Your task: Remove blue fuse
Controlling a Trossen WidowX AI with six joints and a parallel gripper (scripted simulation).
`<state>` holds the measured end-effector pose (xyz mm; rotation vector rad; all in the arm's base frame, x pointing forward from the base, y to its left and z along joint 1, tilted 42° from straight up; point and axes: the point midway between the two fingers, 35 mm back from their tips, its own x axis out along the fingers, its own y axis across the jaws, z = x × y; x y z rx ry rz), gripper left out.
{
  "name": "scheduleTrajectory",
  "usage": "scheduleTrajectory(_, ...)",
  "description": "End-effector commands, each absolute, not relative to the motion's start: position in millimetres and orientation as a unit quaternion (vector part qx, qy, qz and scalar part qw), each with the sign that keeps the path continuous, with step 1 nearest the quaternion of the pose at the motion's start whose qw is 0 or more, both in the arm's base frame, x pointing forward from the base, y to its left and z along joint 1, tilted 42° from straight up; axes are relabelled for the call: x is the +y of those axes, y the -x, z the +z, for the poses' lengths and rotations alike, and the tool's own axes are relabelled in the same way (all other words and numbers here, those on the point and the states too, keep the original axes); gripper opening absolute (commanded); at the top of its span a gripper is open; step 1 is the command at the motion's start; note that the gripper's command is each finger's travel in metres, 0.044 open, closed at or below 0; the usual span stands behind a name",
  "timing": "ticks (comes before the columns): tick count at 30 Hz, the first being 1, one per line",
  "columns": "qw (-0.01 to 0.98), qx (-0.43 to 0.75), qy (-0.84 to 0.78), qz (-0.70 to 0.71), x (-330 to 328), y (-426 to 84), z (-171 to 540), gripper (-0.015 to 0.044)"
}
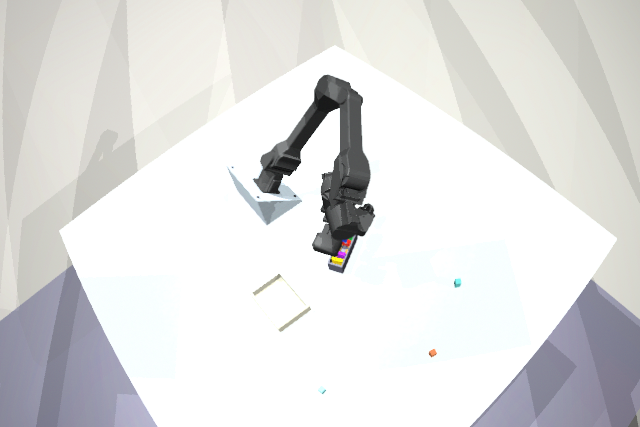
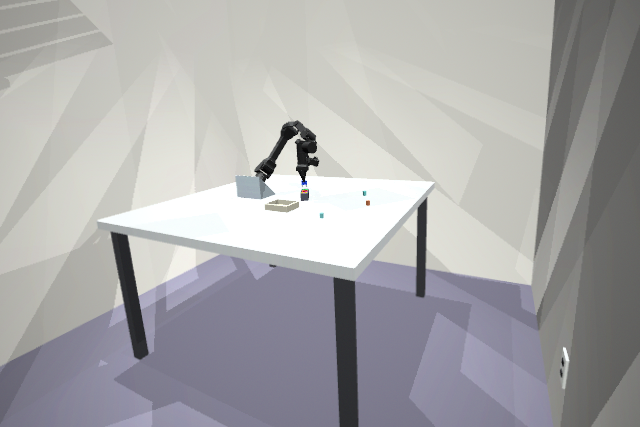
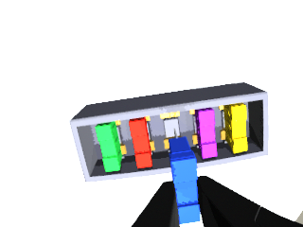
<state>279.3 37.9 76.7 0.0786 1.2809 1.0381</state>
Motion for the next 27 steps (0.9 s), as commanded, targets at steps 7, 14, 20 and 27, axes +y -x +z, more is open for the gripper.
scheduleTrajectory(7,0.68,0.571,-0.03,0.459,17.6,-291.1,67.0,0.0)
scheduleTrajectory(14,0.681,0.572,-0.028,0.456,-11.1,-305.0,44.9,0.0)
scheduleTrajectory(20,0.681,0.573,-0.026,0.455,-36.6,-313.2,24.0,0.0)
scheduleTrajectory(27,0.681,0.573,-0.026,0.455,-66.6,-318.2,-2.7,0.0)
